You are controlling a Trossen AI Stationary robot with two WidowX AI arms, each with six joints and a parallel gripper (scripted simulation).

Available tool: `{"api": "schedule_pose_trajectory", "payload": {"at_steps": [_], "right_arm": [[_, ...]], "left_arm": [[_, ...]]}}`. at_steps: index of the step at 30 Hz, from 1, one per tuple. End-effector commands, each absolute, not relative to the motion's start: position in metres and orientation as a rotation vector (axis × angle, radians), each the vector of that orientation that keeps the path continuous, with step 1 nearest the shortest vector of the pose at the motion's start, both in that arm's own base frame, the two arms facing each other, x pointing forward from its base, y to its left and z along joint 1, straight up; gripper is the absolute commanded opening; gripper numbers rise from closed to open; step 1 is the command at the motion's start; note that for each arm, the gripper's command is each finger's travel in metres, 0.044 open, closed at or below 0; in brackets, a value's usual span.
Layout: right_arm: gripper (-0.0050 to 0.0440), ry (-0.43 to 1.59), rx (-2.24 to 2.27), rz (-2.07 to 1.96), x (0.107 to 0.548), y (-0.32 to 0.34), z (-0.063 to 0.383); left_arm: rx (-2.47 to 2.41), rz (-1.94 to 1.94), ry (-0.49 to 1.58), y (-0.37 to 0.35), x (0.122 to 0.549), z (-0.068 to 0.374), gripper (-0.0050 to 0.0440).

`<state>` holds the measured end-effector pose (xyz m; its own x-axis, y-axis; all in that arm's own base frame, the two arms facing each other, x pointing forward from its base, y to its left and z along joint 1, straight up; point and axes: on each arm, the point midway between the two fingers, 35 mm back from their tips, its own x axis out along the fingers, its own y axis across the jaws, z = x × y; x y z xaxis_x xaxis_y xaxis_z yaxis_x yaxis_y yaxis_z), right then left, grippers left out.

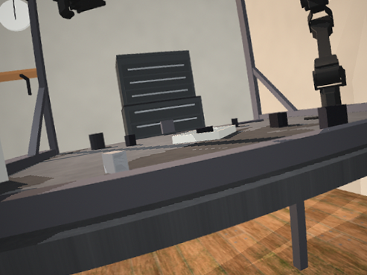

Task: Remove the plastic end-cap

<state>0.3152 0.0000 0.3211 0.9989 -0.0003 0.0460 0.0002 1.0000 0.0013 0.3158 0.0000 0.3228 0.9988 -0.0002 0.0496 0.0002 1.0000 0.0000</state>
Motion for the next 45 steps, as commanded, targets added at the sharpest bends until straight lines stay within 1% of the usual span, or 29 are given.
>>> {"api": "schedule_pose_trajectory", "payload": {"at_steps": [1, 45], "right_arm": [[0.0201, -0.058, 0.006, -0.001, 0.3143, -0.0001, 0.3259], [0.0201, -0.072, 0.001, -0.001, 0.3145, -0.0001, 0.3318]], "left_arm": [[-0.005, -0.004, -0.068, -0.0004, 0.3143, 0.3312, 0.0], [-0.005, -0.003, -0.069, -0.0003, 0.3142, 0.3314, 0.0]]}}
